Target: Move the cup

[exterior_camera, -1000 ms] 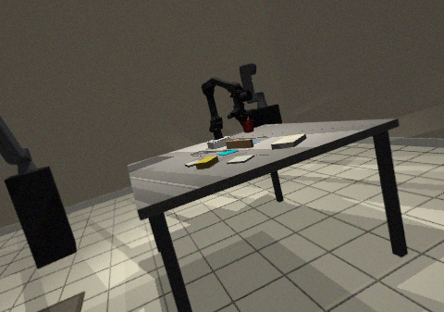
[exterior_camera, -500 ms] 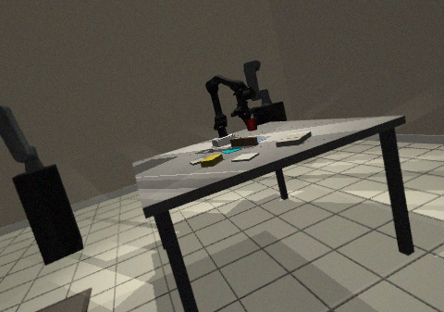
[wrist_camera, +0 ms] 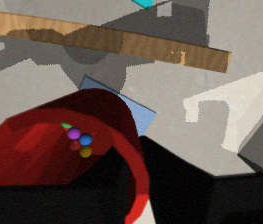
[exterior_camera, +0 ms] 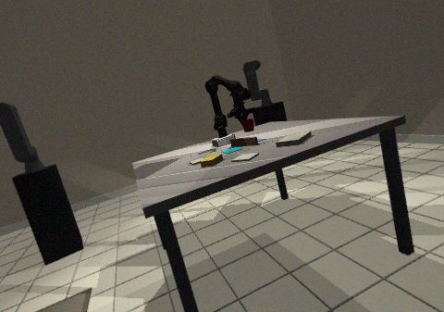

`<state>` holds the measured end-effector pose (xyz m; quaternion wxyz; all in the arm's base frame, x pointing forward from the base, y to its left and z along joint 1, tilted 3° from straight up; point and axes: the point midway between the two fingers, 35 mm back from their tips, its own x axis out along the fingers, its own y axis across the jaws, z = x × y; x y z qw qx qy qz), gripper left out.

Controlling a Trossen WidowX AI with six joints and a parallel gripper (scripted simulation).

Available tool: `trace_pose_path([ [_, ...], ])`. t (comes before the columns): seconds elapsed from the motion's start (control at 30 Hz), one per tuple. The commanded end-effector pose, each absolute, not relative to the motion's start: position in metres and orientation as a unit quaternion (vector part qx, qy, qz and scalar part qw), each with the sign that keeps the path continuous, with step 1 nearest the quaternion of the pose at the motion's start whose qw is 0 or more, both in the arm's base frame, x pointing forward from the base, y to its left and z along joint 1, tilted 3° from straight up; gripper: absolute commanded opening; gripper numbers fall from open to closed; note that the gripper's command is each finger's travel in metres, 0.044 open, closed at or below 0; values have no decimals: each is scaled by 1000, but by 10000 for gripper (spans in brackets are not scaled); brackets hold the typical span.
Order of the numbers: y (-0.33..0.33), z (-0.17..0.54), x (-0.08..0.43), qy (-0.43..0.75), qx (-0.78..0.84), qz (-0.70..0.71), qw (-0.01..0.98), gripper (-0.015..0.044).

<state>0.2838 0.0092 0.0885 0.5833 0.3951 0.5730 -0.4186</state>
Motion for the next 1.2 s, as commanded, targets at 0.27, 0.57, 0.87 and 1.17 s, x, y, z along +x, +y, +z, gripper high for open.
trace_pose_path([
  [0.27,-17,90,288,573,392,-421,584,0],
  [0.57,-36,92,291,572,392,-421,585,0],
  [0.87,-56,95,294,572,391,-422,585,0],
  [1.17,-76,97,297,571,391,-422,585,0],
])
